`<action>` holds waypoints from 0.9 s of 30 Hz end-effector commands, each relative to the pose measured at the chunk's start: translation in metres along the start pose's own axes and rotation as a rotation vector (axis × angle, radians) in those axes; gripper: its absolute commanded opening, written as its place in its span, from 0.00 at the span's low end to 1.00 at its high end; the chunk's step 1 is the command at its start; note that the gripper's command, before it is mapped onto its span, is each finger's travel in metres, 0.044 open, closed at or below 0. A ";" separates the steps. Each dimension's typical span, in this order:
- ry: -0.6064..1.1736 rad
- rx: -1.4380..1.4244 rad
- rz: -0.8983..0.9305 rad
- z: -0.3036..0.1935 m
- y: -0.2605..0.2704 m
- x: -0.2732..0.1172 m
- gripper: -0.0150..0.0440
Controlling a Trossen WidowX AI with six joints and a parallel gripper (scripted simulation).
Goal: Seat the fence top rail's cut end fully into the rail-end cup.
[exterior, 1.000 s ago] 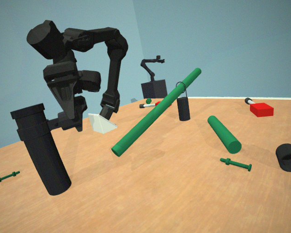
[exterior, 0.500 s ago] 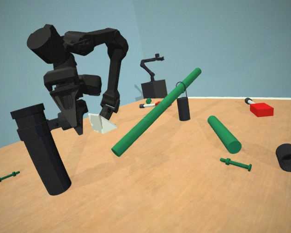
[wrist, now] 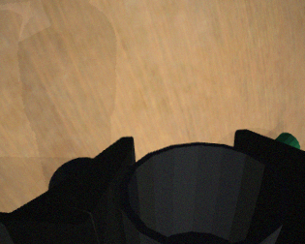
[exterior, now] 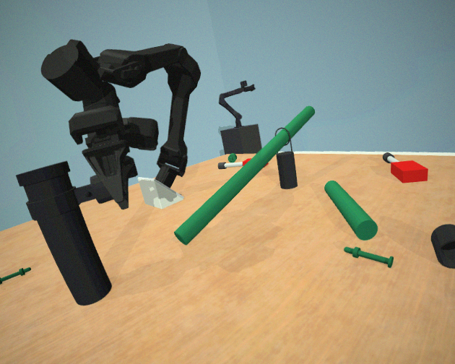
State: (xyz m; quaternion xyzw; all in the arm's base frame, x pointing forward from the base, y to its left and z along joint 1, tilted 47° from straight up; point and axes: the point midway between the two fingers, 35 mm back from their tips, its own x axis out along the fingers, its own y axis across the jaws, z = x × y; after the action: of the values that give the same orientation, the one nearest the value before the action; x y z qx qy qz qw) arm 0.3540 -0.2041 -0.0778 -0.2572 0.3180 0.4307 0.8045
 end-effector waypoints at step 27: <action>-0.114 -0.195 -0.002 -0.003 0.018 -0.010 0.25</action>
State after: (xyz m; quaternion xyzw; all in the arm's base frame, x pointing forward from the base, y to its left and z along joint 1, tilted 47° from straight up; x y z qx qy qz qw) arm 0.3361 -0.2026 -0.0747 -0.3033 0.2426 0.4674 0.7941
